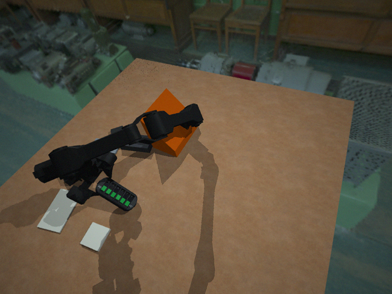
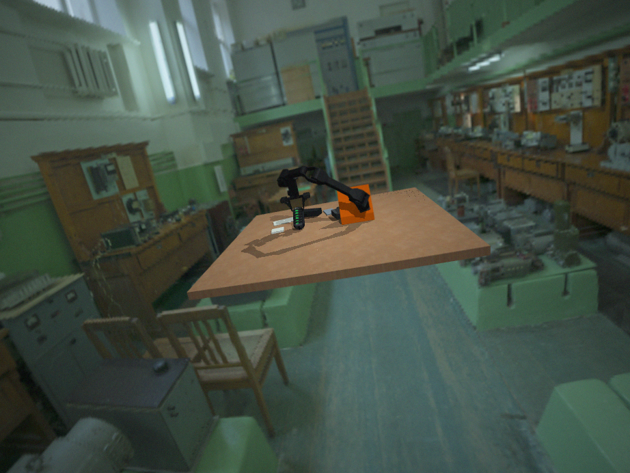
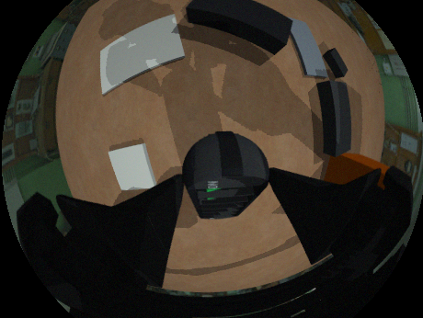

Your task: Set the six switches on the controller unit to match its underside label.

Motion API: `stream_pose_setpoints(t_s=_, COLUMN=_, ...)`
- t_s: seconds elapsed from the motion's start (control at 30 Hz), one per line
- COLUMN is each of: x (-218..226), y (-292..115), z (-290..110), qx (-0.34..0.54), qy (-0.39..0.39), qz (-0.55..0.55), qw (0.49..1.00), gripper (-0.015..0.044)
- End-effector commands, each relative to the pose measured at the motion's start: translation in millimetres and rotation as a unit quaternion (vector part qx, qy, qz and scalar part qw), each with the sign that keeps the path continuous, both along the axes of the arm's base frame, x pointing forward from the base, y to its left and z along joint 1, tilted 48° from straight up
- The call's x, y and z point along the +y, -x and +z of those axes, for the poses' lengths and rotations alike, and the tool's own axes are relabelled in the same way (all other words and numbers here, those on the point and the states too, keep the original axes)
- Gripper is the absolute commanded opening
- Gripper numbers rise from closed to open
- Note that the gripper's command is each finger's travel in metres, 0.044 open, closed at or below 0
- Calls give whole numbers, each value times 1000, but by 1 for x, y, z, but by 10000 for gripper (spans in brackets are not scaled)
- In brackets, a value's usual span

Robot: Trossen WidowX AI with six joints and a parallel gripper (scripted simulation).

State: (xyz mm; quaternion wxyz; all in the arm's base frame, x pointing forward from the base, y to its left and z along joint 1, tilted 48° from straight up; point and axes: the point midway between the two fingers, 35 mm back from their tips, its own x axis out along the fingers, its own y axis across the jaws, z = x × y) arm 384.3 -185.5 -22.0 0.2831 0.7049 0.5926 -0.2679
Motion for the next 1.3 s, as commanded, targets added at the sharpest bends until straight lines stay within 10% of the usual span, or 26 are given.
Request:
stream_pose_setpoints(t_s=0.0, x=2, y=0, z=7, qx=1, qy=3, qz=-2, qw=1000, gripper=335)
stream_pose_setpoints(t_s=1.27, x=12, y=1, z=36, qx=7, qy=42, qz=-6, qw=999, gripper=335)
